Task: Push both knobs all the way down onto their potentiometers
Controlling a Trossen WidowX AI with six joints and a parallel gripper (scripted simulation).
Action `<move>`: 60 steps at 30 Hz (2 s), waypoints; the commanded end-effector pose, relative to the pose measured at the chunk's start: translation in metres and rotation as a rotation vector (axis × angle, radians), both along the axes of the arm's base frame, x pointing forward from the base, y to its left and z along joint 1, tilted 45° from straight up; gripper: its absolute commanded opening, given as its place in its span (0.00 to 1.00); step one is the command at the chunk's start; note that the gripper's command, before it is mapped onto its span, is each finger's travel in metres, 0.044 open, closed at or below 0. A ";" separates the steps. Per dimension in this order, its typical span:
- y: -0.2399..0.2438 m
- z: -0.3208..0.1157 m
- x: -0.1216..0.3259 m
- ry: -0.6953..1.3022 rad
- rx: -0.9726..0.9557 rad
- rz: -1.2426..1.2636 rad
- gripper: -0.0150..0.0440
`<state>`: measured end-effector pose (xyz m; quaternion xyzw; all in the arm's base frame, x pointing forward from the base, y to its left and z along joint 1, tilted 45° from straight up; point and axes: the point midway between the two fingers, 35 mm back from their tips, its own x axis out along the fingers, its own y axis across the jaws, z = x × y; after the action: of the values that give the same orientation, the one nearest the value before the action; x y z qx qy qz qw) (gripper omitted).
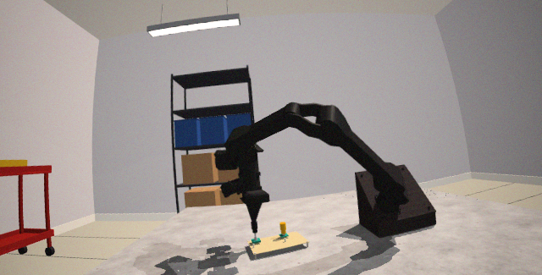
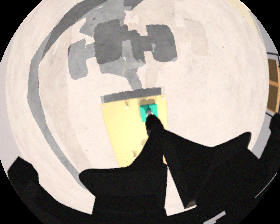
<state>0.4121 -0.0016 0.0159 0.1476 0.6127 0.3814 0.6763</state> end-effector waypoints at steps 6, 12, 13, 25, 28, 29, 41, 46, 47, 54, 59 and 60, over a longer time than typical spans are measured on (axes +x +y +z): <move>0.004 -0.002 -0.001 0.004 0.005 -0.001 0.25; 0.007 -0.006 -0.001 0.004 0.005 -0.001 0.25; 0.007 -0.006 -0.001 0.004 0.005 -0.001 0.25; 0.009 -0.008 -0.001 0.004 0.005 -0.001 0.25; 0.011 -0.010 -0.001 0.004 0.006 -0.001 0.25; 0.011 -0.010 -0.001 0.004 0.006 -0.001 0.25; 0.014 -0.013 -0.001 0.004 0.006 -0.001 0.25; 0.015 -0.013 -0.001 0.004 0.006 -0.001 0.25; 0.015 -0.013 -0.001 0.004 0.006 -0.001 0.25; 0.016 -0.015 -0.001 0.004 0.006 -0.001 0.25; 0.018 -0.017 -0.001 0.004 0.006 -0.001 0.25; 0.018 -0.017 -0.001 0.004 0.006 -0.001 0.25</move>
<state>0.4104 0.0002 0.0113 0.1529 0.6099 0.3712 0.6833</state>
